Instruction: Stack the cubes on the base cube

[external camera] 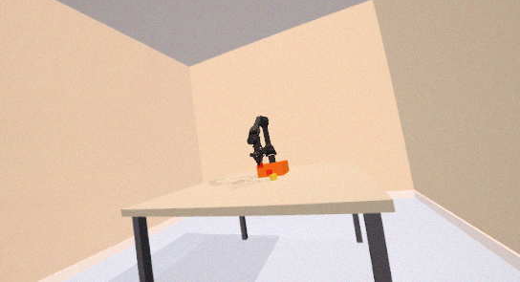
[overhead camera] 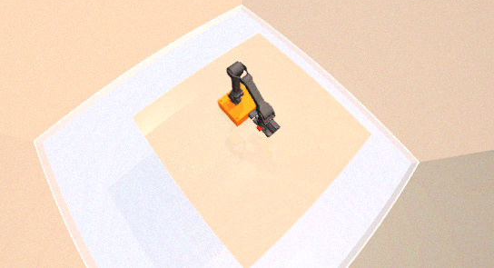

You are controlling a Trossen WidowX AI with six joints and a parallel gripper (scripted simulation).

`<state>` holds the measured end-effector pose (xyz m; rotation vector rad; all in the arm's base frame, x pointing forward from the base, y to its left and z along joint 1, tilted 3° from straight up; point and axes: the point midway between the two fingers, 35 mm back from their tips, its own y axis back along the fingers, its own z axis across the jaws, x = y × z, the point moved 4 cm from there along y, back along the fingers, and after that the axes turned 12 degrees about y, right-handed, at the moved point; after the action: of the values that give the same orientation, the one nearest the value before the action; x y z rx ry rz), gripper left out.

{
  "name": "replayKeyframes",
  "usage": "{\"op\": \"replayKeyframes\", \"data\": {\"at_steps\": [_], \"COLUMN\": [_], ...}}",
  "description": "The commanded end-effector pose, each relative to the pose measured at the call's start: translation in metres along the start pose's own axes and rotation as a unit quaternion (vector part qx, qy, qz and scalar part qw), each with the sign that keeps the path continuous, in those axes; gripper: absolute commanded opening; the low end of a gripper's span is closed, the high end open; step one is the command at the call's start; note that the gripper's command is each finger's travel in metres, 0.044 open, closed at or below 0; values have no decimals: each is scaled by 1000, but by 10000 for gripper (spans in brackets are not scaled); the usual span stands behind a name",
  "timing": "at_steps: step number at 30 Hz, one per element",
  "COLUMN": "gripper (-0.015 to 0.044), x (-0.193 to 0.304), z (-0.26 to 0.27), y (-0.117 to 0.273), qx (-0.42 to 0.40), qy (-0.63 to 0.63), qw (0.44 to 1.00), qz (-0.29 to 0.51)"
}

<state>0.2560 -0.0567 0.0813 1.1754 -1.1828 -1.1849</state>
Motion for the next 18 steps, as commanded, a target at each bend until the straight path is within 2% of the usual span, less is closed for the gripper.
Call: {"op": "replayKeyframes", "data": {"at_steps": [1, 6, 18], "gripper": [105, 105, 105], "x": [0, 0, -11], "z": [0, 0, -9], "y": [15, 20, 20], "qx": [4, 4, 5], "qy": [-3, -13, -195], "qw": [1000, 1000, 981], "qz": [3, 3, 1]}}
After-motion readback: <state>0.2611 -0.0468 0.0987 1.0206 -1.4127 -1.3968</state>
